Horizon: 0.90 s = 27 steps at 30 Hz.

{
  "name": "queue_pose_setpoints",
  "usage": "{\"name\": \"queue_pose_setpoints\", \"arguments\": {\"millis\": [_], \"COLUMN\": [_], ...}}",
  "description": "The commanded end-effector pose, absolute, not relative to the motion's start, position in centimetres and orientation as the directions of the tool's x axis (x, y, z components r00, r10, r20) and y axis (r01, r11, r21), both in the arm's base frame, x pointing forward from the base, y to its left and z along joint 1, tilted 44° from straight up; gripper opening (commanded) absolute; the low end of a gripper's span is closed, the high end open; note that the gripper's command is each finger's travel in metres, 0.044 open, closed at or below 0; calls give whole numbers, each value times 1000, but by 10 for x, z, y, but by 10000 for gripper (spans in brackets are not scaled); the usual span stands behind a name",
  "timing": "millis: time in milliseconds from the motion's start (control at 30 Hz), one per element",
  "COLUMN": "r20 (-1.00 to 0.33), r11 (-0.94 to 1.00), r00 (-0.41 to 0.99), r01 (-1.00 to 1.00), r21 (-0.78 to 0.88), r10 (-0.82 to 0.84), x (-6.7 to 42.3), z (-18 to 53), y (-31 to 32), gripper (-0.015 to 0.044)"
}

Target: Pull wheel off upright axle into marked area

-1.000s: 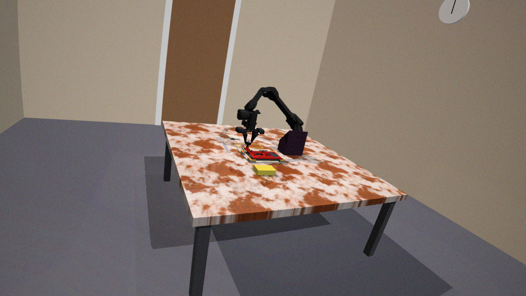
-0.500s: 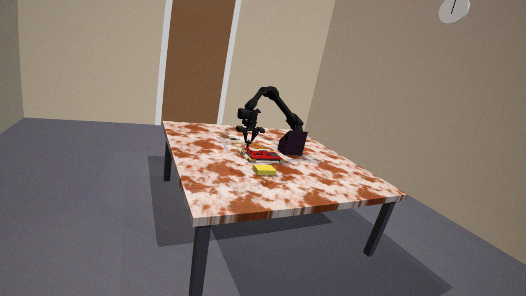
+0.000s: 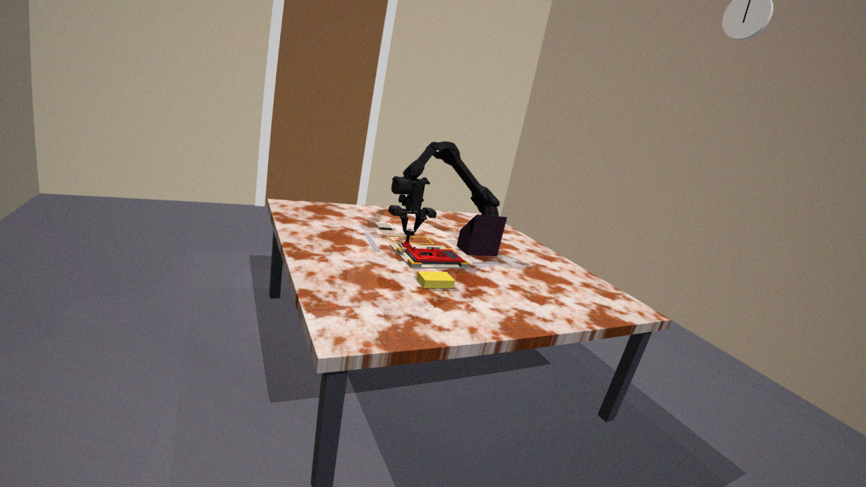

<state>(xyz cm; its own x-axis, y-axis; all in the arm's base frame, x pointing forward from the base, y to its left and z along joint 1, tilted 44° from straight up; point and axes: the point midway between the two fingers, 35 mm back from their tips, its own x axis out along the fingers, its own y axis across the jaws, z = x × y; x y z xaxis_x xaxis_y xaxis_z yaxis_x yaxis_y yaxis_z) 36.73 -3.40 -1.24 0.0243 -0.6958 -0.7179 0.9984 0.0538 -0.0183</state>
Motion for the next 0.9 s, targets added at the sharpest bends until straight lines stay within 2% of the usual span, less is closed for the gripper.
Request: {"name": "queue_pose_setpoints", "arguments": {"millis": [0,567,867], "r20": [-719,-720,-718], "r11": [55,56,57], "r00": [28,29,23], "r01": [998,998,998], "r21": [-14,-14,-23], "r10": [-695,-694,-695], "x": [368,361,350], "z": [-10,17,35], "y": [-32,-5,-32], "gripper": [0,0,0]}}
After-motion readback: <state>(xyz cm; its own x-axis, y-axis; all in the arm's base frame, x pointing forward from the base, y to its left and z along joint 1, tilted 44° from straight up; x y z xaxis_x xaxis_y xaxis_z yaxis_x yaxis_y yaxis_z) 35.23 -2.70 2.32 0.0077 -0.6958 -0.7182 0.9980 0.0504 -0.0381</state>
